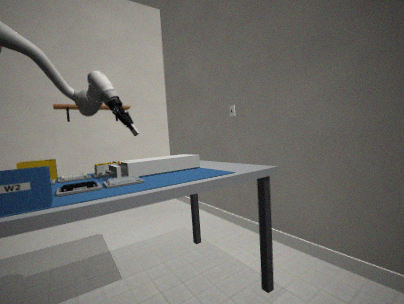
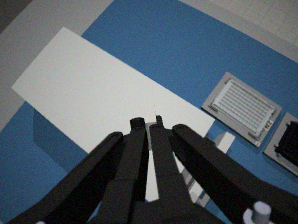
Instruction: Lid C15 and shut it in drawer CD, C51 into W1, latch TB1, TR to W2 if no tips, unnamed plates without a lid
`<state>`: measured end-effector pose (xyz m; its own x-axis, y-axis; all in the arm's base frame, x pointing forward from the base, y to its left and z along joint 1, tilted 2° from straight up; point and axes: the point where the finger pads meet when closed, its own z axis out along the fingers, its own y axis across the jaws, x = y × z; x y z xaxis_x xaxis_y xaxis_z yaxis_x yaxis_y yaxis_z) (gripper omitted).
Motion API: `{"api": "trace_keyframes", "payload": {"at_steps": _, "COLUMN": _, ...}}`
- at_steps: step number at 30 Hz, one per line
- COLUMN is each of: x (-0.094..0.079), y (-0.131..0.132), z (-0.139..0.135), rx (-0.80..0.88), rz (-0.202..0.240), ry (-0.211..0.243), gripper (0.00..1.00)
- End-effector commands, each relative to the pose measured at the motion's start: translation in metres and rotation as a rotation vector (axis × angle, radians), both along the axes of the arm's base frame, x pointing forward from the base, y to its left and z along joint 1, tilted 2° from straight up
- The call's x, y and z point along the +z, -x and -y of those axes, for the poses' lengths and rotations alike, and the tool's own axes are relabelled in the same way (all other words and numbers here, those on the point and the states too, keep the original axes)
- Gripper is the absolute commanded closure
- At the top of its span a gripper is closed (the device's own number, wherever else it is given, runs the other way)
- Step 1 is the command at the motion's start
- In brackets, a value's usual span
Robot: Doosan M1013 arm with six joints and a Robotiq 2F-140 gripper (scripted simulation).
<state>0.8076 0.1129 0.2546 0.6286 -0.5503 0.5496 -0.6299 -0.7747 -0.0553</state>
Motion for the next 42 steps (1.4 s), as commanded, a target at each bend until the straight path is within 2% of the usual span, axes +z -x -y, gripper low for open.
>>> {"api": "trace_keyframes", "payload": {"at_steps": 1, "x": 0.0, "y": 0.013, "z": 0.007, "rx": 0.013, "rz": -0.023, "ry": 0.005, "gripper": 1.0}}
{"api": "trace_keyframes", "payload": {"at_steps": 2, "x": 0.0, "y": 0.013, "z": 0.007, "rx": 0.013, "rz": -0.023, "ry": 0.005, "gripper": 1.0}}
{"api": "trace_keyframes", "payload": {"at_steps": 4, "x": 0.0, "y": 0.022, "z": 0.012, "rx": 0.048, "rz": -0.071, "ry": 0.016, "gripper": 1.0}}
{"api": "trace_keyframes", "payload": {"at_steps": 7, "x": -0.001, "y": 0.035, "z": 0.018, "rx": 0.048, "rz": -0.071, "ry": 0.016, "gripper": 1.0}}
{"api": "trace_keyframes", "payload": {"at_steps": 9, "x": -0.001, "y": 0.045, "z": 0.022, "rx": 0.085, "rz": -0.119, "ry": 0.024, "gripper": 1.0}}
{"api": "trace_keyframes", "payload": {"at_steps": 12, "x": -0.001, "y": 0.056, "z": 0.027, "rx": 0.085, "rz": -0.119, "ry": 0.024, "gripper": 1.0}}
{"api": "trace_keyframes", "payload": {"at_steps": 14, "x": -0.001, "y": 0.066, "z": 0.031, "rx": 0.124, "rz": -0.166, "ry": 0.028, "gripper": 1.0}}
{"api": "trace_keyframes", "payload": {"at_steps": 19, "x": -0.001, "y": 0.077, "z": 0.035, "rx": 0.124, "rz": -0.166, "ry": 0.028, "gripper": 1.0}}
{"api": "trace_keyframes", "payload": {"at_steps": 21, "x": -0.002, "y": 0.087, "z": 0.038, "rx": 0.166, "rz": -0.212, "ry": 0.03, "gripper": 1.0}}
{"api": "trace_keyframes", "payload": {"at_steps": 24, "x": -0.002, "y": 0.098, "z": 0.042, "rx": 0.166, "rz": -0.212, "ry": 0.03, "gripper": 1.0}}
{"api": "trace_keyframes", "payload": {"at_steps": 26, "x": -0.002, "y": 0.108, "z": 0.044, "rx": 0.21, "rz": -0.256, "ry": 0.029, "gripper": 1.0}}
{"api": "trace_keyframes", "payload": {"at_steps": 29, "x": -0.002, "y": 0.119, "z": 0.048, "rx": 0.21, "rz": -0.256, "ry": 0.029, "gripper": 1.0}}
{"api": "trace_keyframes", "payload": {"at_steps": 31, "x": -0.003, "y": 0.129, "z": 0.05, "rx": 0.256, "rz": -0.299, "ry": 0.025, "gripper": 1.0}}
{"api": "trace_keyframes", "payload": {"at_steps": 36, "x": -0.003, "y": 0.14, "z": 0.052, "rx": 0.256, "rz": -0.299, "ry": 0.025, "gripper": 1.0}}
{"api": "trace_keyframes", "payload": {"at_steps": 38, "x": -0.003, "y": 0.15, "z": 0.054, "rx": 0.305, "rz": -0.339, "ry": 0.019, "gripper": 1.0}}
{"api": "trace_keyframes", "payload": {"at_steps": 41, "x": -0.004, "y": 0.162, "z": 0.056, "rx": 0.305, "rz": -0.339, "ry": 0.019, "gripper": 1.0}}
{"api": "trace_keyframes", "payload": {"at_steps": 42, "x": -0.004, "y": 0.167, "z": 0.057, "rx": 0.331, "rz": -0.359, "ry": 0.014, "gripper": 1.0}}
